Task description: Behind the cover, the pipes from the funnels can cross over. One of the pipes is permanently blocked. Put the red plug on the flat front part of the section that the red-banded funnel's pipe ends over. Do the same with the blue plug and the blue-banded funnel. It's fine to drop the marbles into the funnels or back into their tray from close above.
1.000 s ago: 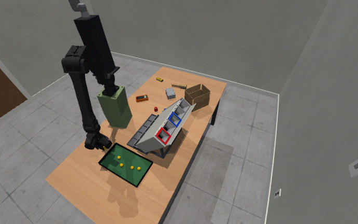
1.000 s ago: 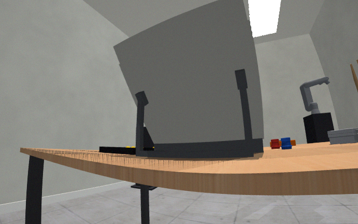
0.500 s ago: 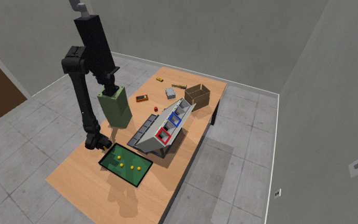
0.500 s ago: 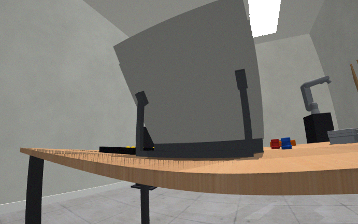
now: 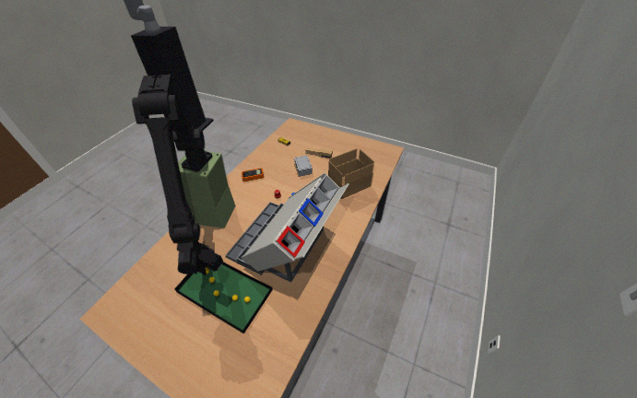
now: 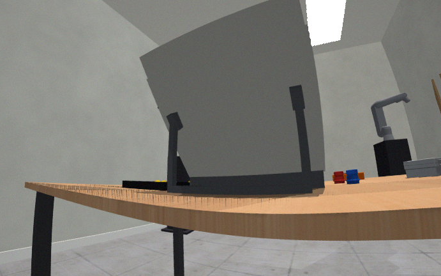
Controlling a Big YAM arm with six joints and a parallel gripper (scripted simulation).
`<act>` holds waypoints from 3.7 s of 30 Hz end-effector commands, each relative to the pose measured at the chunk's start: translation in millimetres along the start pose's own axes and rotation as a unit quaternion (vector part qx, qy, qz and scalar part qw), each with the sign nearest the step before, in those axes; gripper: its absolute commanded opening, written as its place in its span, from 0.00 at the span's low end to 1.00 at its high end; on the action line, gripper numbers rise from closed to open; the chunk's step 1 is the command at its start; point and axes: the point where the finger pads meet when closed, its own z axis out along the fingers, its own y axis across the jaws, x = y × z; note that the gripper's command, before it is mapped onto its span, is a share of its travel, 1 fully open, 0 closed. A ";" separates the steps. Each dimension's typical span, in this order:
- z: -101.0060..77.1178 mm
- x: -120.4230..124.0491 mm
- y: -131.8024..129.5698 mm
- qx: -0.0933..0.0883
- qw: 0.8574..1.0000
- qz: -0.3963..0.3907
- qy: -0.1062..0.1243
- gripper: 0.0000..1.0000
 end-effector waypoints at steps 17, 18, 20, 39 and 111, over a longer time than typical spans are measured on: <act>-6.7 -8.3 -9.9 0.000 1.000 0.004 0.001 0.00; -13.7 -12.2 -3.3 0.001 1.000 0.004 -0.006 0.00; -27.8 -19.9 9.8 0.001 1.000 0.006 -0.021 0.00; -140.9 -82.3 114.8 0.002 0.990 0.017 -0.140 0.00; -214.6 -291.6 174.1 -0.001 0.976 0.026 -0.217 0.00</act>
